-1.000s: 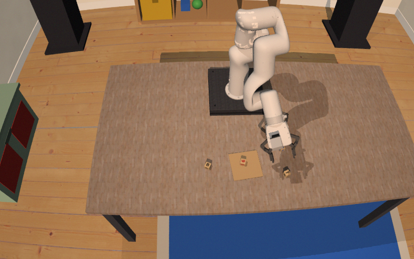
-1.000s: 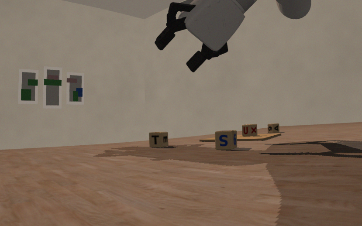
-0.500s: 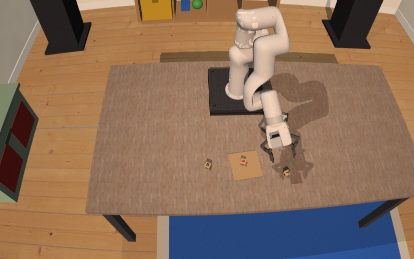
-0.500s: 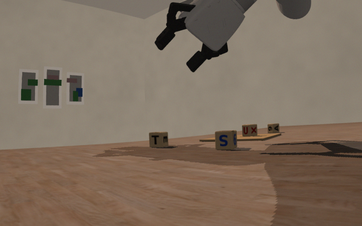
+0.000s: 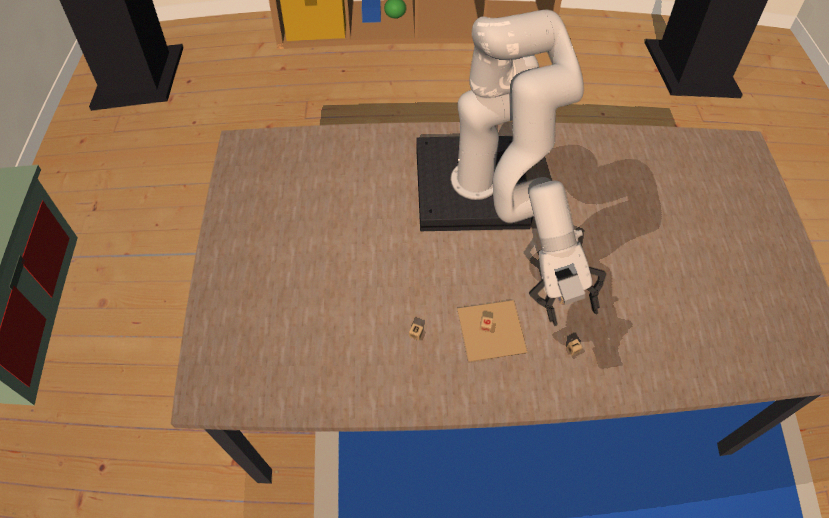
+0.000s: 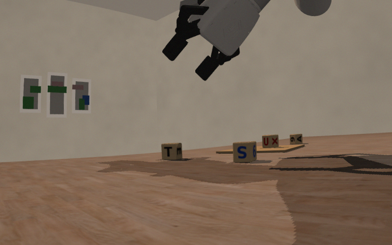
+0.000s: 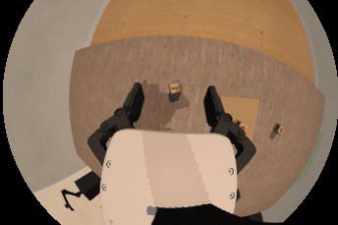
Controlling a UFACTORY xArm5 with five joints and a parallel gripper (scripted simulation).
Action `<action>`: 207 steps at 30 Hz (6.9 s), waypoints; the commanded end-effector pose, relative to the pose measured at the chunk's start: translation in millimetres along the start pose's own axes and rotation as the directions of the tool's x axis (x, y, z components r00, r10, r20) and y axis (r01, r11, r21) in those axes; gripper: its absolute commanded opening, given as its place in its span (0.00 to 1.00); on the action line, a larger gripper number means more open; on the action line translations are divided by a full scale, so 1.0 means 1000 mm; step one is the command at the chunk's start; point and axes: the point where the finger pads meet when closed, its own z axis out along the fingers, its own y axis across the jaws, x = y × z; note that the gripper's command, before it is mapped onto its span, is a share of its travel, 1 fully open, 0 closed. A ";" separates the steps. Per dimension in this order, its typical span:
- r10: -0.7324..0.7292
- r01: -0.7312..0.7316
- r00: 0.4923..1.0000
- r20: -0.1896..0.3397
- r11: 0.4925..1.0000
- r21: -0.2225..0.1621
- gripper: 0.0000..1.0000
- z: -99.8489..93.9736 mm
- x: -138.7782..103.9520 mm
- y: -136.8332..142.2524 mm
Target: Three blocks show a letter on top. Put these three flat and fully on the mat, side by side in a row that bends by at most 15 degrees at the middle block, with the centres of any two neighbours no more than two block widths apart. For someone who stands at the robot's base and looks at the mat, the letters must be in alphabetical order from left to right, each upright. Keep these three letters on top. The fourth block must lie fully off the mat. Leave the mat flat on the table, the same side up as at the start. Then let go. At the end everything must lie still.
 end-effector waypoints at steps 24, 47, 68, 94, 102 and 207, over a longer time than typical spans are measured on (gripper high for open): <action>-0.611 0.583 0.745 0.268 0.791 0.184 1.00 0.007 -0.062 -0.061; -0.919 0.797 0.280 0.278 0.384 0.466 1.00 -0.016 -0.112 -0.096; -0.962 0.800 0.129 0.240 0.244 0.549 1.00 -0.027 -0.126 -0.104; -0.962 0.800 0.129 0.240 0.244 0.549 1.00 -0.027 -0.126 -0.104; -0.962 0.800 0.129 0.240 0.244 0.549 1.00 -0.027 -0.126 -0.104; -0.069 0.053 0.996 -0.054 0.965 -0.257 1.00 -0.074 -0.042 0.161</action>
